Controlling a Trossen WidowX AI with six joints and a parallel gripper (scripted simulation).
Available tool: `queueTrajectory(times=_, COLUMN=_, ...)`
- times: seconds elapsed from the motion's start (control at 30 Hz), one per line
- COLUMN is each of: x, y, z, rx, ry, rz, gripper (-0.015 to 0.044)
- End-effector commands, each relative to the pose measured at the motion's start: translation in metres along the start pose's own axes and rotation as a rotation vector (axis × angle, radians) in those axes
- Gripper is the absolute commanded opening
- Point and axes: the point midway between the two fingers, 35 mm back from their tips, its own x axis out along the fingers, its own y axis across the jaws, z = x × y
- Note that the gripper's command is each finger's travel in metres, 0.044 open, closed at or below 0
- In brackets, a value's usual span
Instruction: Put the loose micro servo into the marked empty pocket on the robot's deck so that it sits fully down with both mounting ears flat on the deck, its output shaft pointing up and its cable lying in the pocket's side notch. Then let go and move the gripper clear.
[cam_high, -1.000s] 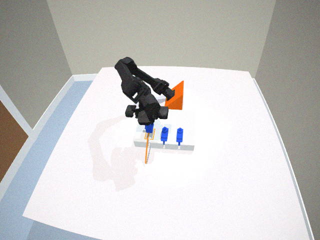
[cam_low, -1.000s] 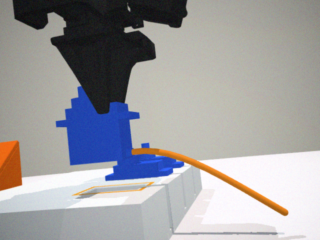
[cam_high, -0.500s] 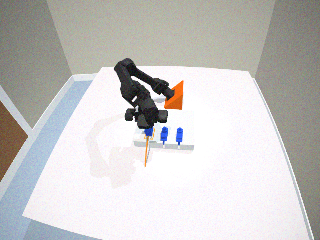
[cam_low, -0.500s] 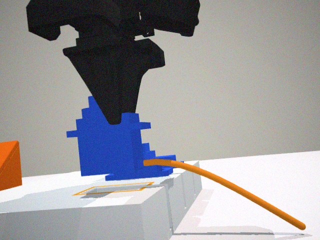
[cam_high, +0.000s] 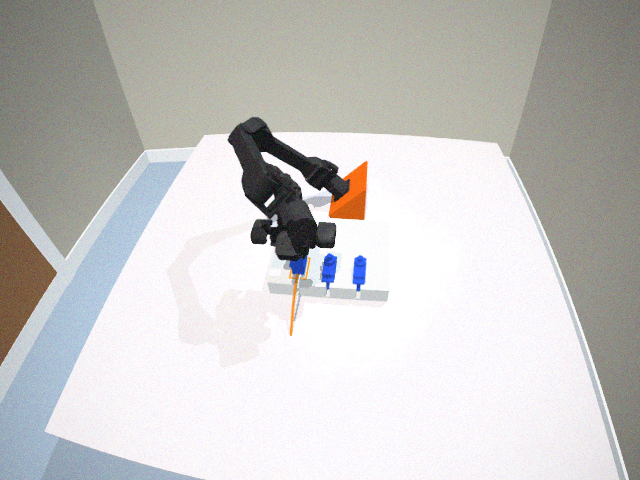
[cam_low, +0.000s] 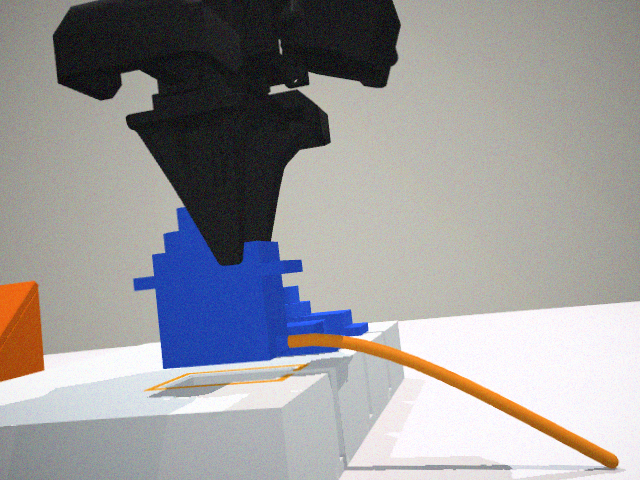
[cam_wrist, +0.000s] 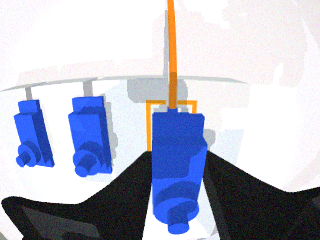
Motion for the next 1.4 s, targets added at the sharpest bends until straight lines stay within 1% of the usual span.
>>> queueTrajectory(times=0.0, x=0.002, y=-0.001, z=0.000, rx=-0.002, ry=-0.004, rz=-0.004, gripper=0.0000)
queueTrajectory(times=1.37, x=0.046, y=-0.001, z=0.001, rx=-0.001, ry=-0.004, rz=-0.006, gripper=0.0000)
